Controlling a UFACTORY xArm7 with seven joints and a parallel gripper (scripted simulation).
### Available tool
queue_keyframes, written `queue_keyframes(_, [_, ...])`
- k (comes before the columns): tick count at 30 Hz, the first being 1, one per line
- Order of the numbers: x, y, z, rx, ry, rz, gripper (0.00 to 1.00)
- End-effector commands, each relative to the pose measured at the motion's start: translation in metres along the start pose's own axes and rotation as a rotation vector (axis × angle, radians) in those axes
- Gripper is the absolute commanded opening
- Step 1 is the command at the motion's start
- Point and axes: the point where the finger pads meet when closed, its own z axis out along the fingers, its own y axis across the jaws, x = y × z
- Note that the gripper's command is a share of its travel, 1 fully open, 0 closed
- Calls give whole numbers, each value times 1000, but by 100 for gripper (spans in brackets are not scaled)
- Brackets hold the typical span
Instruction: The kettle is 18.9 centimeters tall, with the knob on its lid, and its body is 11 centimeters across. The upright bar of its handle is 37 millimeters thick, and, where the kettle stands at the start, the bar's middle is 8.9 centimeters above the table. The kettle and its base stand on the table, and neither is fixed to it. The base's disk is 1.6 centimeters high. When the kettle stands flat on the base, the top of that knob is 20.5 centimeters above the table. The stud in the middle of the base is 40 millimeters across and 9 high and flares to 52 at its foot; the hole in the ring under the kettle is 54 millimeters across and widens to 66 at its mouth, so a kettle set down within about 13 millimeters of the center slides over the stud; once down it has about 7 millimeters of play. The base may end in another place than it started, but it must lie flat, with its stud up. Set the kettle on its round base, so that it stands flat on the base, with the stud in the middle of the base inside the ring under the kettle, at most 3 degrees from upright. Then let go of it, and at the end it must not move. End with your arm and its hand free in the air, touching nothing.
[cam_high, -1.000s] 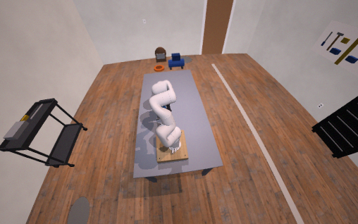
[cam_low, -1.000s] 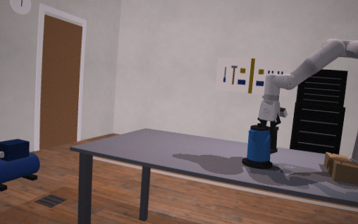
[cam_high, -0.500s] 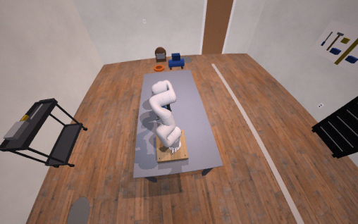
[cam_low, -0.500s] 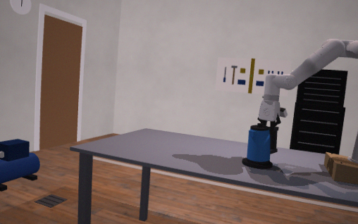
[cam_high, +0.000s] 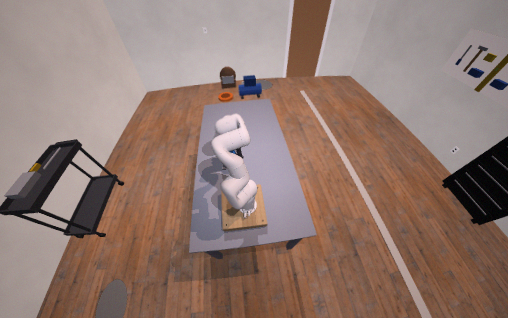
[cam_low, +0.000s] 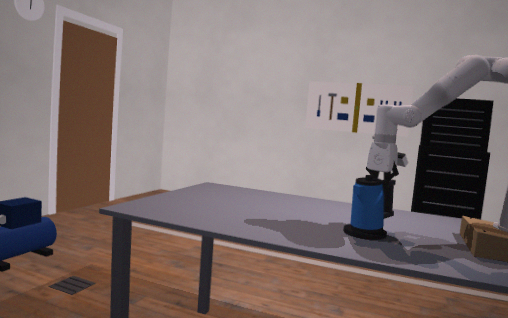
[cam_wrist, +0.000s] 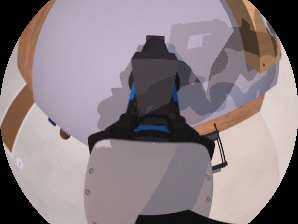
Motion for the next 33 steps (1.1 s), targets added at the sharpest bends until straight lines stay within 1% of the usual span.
queue_keyframes(1, [-1, -1, -2, 4, -4, 0, 0])
queue_keyframes(3, [-1, -1, -2, 4, -4, 0, 0])
queue_keyframes(4, [-1, -1, -2, 4, -4, 0, 81])
queue_keyframes(33, [-1, -1, -2, 4, -4, 0, 81])
